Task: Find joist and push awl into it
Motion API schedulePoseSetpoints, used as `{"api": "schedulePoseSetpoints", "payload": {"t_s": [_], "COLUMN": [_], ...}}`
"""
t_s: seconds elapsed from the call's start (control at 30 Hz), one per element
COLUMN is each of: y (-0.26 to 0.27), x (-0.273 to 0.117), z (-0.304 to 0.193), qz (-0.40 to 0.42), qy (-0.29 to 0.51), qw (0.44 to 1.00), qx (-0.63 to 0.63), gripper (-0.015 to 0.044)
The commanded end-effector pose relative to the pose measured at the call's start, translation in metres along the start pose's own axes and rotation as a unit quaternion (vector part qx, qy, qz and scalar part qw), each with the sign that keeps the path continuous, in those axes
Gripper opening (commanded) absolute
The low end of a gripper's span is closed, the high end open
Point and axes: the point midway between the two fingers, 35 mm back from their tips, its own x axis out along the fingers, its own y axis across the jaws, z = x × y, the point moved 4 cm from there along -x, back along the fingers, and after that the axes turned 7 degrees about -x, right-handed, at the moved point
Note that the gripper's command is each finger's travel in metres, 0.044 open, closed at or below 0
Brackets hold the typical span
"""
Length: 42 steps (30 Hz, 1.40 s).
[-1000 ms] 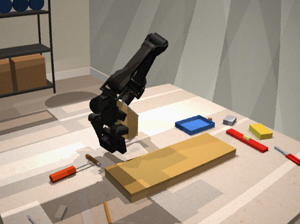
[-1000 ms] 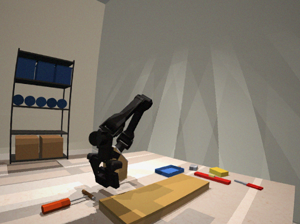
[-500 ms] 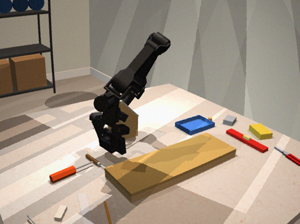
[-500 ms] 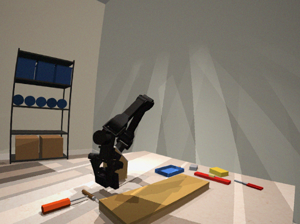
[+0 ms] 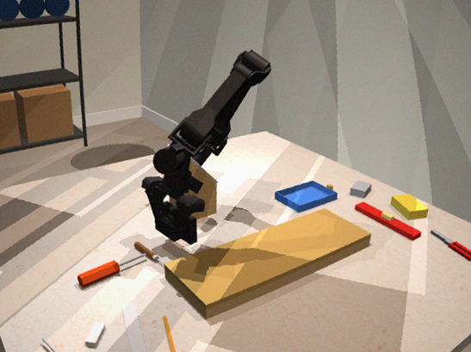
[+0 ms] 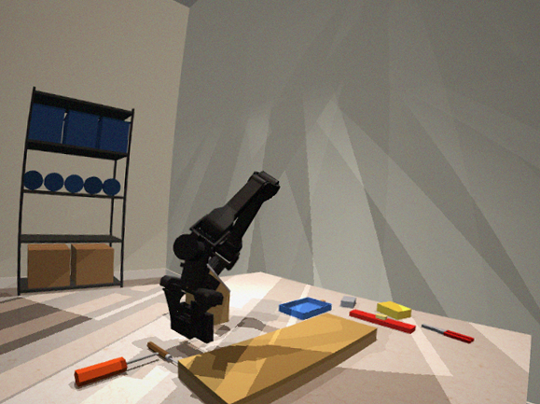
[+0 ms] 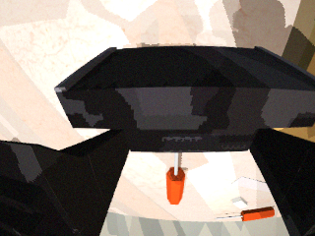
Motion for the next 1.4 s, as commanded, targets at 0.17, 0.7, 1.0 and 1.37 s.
{"api": "schedulePoseSetpoints", "payload": {"t_s": [0.17, 0.7, 1.0, 1.37], "y": [-0.002, -0.003, -0.003, -0.004], "x": [-0.003, -0.002, -0.001, 0.0], "z": [0.002, 0.008, 0.01, 0.015], "qz": [0.003, 0.006, 0.011, 0.016], "qy": [0.032, 0.073, 0.092, 0.123], "qw": [0.999, 0.997, 0.996, 0.992], "qx": [-0.001, -0.001, -0.001, -0.001], "gripper": [0.0, 0.0, 0.0, 0.0]}}
